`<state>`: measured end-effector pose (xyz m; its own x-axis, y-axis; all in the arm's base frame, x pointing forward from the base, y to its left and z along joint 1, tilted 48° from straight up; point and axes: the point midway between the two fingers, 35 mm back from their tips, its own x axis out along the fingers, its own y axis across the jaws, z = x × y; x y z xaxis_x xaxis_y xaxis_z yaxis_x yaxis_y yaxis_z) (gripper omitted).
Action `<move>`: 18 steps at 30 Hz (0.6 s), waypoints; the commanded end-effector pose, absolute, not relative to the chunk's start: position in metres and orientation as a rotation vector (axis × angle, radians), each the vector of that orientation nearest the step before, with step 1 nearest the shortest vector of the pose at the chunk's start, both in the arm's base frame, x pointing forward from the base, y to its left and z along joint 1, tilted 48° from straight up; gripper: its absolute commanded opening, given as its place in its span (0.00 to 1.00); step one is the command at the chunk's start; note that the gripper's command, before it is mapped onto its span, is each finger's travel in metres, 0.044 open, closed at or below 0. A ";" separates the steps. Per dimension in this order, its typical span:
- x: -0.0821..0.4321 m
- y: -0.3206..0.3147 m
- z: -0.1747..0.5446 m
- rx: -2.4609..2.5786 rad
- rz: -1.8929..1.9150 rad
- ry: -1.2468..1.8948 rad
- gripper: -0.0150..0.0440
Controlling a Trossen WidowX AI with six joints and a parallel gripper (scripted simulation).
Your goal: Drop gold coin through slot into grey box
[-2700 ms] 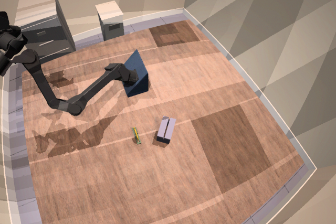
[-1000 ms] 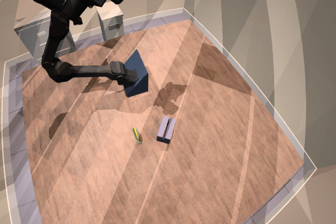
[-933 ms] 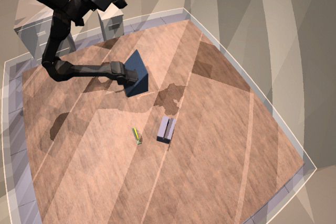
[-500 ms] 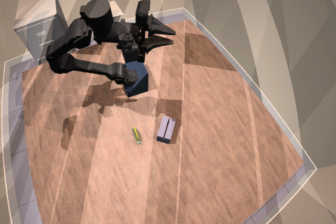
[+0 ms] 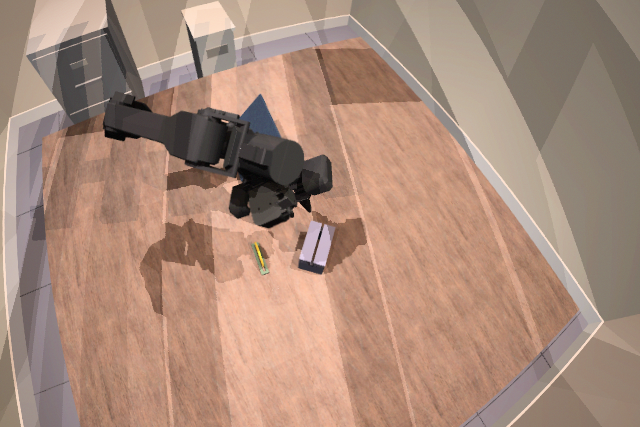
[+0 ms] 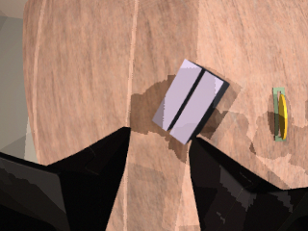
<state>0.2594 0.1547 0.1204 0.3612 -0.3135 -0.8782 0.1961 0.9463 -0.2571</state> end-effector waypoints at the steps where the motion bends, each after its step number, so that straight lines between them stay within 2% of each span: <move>1: 0.261 0.098 0.108 -0.361 -0.473 1.244 0.53; 6: 0.255 0.032 0.106 -0.677 -0.605 1.403 0.53; 14: 0.263 0.028 0.107 -0.688 -0.608 1.410 0.53; 18: 0.265 0.004 0.087 -0.689 -0.609 1.409 0.53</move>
<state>0.2669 0.0215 0.0980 0.0934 -0.7316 -0.6753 -0.0155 0.6772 -0.7357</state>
